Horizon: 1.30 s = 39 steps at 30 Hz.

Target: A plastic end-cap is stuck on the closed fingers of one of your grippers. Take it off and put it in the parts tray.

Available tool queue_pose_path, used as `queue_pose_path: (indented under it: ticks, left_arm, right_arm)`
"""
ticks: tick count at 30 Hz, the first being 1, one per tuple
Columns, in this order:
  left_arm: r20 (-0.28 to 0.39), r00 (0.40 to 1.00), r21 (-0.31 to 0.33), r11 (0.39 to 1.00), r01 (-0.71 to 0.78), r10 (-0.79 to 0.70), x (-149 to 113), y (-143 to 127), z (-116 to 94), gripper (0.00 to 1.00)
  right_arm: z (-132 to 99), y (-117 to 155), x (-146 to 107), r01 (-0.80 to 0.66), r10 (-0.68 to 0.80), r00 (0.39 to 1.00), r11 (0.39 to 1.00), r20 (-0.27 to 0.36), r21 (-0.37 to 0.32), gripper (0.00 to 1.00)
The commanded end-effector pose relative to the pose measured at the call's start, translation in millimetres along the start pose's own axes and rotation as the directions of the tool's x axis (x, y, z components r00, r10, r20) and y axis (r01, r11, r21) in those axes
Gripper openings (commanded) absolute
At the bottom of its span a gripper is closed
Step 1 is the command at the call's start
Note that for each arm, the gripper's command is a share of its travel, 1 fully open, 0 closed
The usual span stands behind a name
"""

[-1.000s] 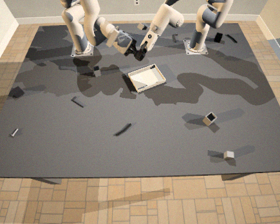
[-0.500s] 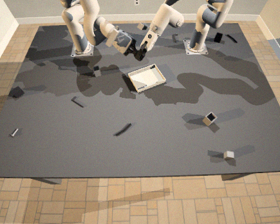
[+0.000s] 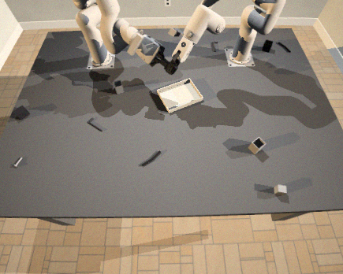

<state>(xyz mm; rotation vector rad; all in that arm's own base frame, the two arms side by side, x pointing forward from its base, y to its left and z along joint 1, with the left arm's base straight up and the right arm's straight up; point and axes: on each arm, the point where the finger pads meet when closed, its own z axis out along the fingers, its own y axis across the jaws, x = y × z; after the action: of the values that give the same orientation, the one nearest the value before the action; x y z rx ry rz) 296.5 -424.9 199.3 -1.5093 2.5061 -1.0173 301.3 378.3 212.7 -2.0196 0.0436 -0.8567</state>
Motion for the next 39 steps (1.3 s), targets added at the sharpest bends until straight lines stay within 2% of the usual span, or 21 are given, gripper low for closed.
queue_pose_path:
  ticks: [1, 39]
  left_arm:
    - [-0.001, 1.000, 0.002, 1.000, 0.000, 0.000, 0.5, -0.9, -0.5, 0.00]
    - [-0.001, 1.000, 0.002, 1.000, 0.000, 0.000, 0.5, -0.9, -0.5, 0.00]
  right_arm:
    - [-4.7, -0.6, 0.4, 0.000, 0.000, 1.000, 1.000, -0.001, 0.001, 0.00]
    - [-35.8, 0.0, 0.4, 0.000, 0.000, 1.000, 1.000, -0.001, 0.000, 0.00]
